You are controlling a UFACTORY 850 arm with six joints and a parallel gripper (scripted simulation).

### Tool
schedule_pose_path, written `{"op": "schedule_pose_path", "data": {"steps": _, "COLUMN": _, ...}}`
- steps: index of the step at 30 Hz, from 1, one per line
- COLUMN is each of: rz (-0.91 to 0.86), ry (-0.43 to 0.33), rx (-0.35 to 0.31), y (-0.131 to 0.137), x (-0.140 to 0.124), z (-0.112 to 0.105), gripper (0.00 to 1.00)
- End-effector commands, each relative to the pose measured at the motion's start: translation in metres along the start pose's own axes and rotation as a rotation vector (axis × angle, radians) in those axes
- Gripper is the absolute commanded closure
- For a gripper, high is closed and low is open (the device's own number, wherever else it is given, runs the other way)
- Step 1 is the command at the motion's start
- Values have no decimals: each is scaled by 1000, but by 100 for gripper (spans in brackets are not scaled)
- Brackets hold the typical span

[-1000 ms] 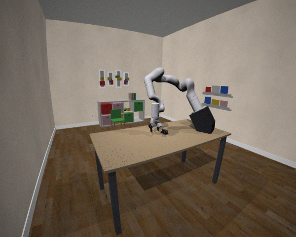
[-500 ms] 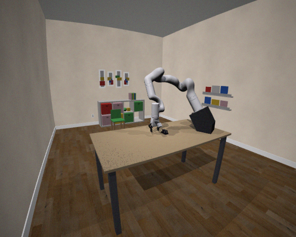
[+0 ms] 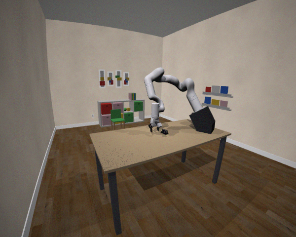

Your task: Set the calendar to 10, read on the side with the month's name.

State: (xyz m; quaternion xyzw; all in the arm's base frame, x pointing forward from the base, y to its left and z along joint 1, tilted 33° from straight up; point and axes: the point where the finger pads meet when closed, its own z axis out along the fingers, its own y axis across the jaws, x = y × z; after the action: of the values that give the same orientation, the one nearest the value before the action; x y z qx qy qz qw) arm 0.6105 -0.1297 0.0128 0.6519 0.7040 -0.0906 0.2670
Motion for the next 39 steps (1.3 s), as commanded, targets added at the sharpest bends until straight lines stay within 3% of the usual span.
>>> {"op": "schedule_pose_path", "data": {"steps": 1, "rz": 0, "ry": 0, "rx": -1, "y": 1, "x": 0, "z": -1, "gripper": 0}}
{"op": "schedule_pose_path", "data": {"steps": 32, "rz": 0, "ry": 0, "rx": -1, "y": 1, "x": 0, "z": -1, "gripper": 0}}
{"op": "schedule_pose_path", "data": {"steps": 39, "rz": 0, "ry": 0, "rx": -1, "y": 1, "x": 0, "z": -17, "gripper": 0}}
